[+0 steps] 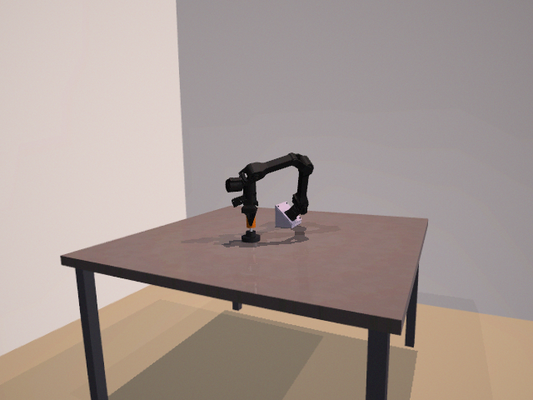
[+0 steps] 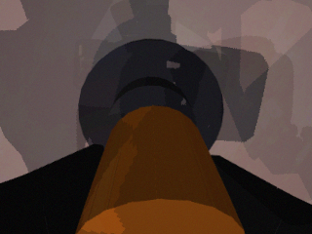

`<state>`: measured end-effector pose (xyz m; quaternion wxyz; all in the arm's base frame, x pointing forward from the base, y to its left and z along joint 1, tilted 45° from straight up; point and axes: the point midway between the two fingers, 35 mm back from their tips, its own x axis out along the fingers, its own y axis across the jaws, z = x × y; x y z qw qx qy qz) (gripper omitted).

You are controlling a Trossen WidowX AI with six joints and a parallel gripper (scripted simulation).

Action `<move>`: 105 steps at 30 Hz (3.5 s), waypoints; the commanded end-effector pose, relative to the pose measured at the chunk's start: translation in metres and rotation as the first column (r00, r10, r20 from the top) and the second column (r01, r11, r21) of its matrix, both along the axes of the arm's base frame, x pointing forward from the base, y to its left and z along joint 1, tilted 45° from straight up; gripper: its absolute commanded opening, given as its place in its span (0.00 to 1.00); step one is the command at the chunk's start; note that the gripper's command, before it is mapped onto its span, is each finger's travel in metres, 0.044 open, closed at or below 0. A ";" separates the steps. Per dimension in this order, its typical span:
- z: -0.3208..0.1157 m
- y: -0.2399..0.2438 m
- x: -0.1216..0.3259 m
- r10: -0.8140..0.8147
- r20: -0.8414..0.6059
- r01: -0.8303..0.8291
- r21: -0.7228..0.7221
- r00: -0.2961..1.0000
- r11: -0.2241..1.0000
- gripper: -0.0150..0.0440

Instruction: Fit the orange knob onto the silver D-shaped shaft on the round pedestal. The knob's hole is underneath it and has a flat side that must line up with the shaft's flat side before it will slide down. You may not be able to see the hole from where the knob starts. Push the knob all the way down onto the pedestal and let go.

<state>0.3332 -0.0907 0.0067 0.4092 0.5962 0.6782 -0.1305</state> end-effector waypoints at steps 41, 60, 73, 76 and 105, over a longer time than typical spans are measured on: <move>0.002 -0.003 0.003 0.256 0.257 -0.250 -0.058 0.932 0.967 0.25; -0.002 0.000 0.003 0.256 0.257 -0.250 -0.058 0.932 0.967 0.25; 0.003 -0.003 0.005 0.340 0.335 -0.329 -0.090 0.879 0.940 0.25; 0.003 -0.004 0.006 0.393 0.383 -0.379 -0.115 0.836 0.918 0.25; 0.002 -0.004 0.006 0.446 0.431 -0.428 -0.144 0.785 0.892 0.25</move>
